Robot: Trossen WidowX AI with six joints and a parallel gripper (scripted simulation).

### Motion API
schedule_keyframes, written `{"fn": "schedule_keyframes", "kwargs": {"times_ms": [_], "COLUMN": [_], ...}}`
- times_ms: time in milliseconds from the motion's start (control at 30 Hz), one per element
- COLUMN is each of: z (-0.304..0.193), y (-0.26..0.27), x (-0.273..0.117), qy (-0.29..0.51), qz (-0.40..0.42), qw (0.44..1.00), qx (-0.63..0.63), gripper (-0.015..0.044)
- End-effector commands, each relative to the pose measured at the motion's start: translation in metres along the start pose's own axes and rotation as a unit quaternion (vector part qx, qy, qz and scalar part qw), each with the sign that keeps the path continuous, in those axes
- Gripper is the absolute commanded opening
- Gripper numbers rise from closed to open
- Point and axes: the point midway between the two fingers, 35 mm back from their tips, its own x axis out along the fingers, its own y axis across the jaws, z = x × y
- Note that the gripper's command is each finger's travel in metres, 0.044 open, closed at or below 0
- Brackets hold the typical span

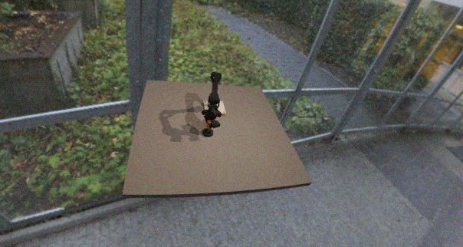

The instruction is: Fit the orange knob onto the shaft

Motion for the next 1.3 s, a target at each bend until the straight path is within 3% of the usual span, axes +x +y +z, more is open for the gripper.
{"fn": "schedule_keyframes", "kwargs": {"times_ms": [0,167,1267], "z": [0.0005,0.0000,-0.0028], "y": [0.0008,0.0002,-0.0031], "x": [-0.0023,-0.0006,0.0023], "qy": [0.002,0.002,0.002], "qz": [-0.001,-0.001,-0.001], "qw": [1.000,0.995,0.995], "qx": [-0.025,-0.103,-0.103], "gripper": [0.0000,0.0000,0.0000]}}
